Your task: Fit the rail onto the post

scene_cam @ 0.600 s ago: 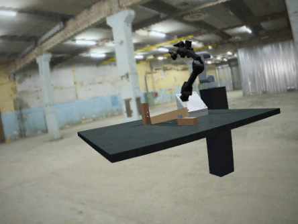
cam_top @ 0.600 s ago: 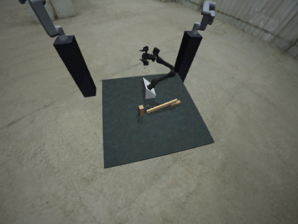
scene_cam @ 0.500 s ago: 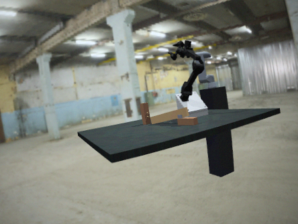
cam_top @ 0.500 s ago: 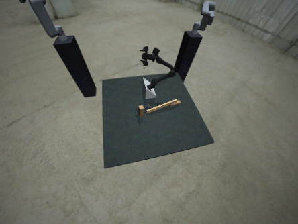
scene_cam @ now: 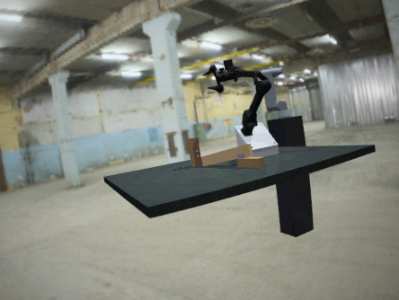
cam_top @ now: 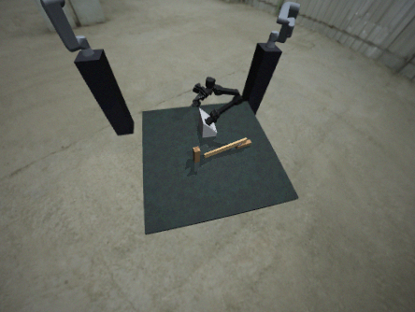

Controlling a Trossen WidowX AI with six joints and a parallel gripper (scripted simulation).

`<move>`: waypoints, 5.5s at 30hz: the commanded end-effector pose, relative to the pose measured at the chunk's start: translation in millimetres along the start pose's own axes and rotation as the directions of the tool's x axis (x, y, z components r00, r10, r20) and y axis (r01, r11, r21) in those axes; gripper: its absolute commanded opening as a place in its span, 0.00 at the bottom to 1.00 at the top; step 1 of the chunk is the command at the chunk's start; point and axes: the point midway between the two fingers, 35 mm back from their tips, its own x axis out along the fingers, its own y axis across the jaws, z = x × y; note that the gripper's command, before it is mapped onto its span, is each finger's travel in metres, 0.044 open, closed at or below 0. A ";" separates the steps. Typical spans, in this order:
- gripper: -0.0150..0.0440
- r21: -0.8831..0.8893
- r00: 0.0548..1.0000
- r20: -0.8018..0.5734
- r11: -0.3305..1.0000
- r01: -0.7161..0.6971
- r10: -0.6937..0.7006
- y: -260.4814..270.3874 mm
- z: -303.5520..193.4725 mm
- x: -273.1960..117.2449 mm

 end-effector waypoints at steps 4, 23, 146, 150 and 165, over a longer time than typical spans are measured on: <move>1.00 -0.518 0.951 -0.260 0.855 0.008 -0.166 -34.0 -87.2 49.9; 1.00 -0.668 0.594 -0.562 -0.108 -0.736 -0.576 -140.6 -255.9 74.1; 0.25 0.773 0.029 -0.442 -0.397 -0.496 -0.897 -337.2 -393.9 0.6; 0.25 0.773 0.029 -0.441 -0.397 -0.496 -0.897 -335.2 -393.4 0.7; 0.25 0.773 0.030 -0.441 -0.397 -0.495 -0.897 -327.9 -391.0 1.2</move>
